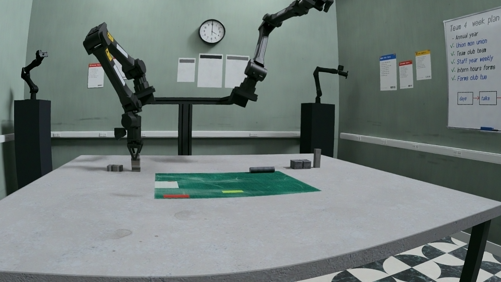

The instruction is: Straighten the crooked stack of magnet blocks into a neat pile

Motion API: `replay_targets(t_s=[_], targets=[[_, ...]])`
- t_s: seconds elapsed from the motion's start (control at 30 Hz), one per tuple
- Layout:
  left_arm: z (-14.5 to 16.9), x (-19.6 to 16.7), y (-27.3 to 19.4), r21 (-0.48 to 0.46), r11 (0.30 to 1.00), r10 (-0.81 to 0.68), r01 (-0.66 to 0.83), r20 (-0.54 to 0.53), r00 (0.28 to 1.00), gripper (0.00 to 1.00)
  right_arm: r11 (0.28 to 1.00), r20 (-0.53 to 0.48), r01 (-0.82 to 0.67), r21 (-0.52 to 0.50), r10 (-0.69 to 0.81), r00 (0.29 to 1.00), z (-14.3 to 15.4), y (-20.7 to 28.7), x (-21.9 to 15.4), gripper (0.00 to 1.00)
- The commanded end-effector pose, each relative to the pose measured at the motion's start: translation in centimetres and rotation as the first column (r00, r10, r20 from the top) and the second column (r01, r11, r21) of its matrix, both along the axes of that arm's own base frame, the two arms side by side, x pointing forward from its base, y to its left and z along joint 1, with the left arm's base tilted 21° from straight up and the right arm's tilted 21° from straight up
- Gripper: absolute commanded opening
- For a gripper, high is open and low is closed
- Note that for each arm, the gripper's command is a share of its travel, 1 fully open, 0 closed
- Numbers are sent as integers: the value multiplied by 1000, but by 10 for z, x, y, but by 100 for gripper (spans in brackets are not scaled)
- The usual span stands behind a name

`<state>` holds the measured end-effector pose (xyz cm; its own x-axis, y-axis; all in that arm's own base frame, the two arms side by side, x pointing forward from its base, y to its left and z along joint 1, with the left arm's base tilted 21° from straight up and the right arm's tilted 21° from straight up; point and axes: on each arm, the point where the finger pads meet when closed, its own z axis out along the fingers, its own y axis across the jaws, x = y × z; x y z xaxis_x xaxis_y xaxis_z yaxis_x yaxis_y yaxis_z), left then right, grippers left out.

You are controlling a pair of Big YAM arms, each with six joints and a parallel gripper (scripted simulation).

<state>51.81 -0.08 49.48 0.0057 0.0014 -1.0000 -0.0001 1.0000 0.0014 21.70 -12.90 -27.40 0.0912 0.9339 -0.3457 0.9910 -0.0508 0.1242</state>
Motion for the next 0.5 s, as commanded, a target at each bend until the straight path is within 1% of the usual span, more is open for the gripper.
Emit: replay_targets(t_s=[0.0,0.03,0.13,0.17,0.2,0.23,0.3,0.37,0.4,0.47], targets=[[24,-3,-9,12,1000,-16,15,55,998,100,1000,-45,2,14,-1,999,2,7,-27,60],[24,-3,-9,12,1000,-16,15,55,998,100,1000,-22,2,6,-2,1000,-1,2,-15,60],[24,-3,-9,12,1000,-16,15,55,998,100,1000,-13,15,6,-15,1000,-2,1,-12,60],[24,-3,-9,12,1000,-16,15,55,998,100,1000,-16,2,6,-2,1000,3,1,-8,60],[24,-3,-9,12,1000,-16,15,55,998,100,1000,0,2,-1,-2,1000,3,-4,2,60],[24,-3,-9,12,1000,-16,15,55,998,100,1000,2,2,-1,-2,1000,3,-4,3,60],[24,-3,-9,12,1000,-16,15,55,998,100,1000,-25,24,13,-24,999,-4,1,-12,60],[24,-3,-9,12,1000,-16,15,55,998,100,1000,-36,3,13,-2,999,1,4,-22,60],[24,-3,-9,12,1000,-16,15,55,998,100,999,-48,26,21,-25,999,-1,5,-25,60],[24,-3,-9,12,1000,-16,15,55,998,100,1000,-43,10,16,-9,999,0,4,-23,60]])
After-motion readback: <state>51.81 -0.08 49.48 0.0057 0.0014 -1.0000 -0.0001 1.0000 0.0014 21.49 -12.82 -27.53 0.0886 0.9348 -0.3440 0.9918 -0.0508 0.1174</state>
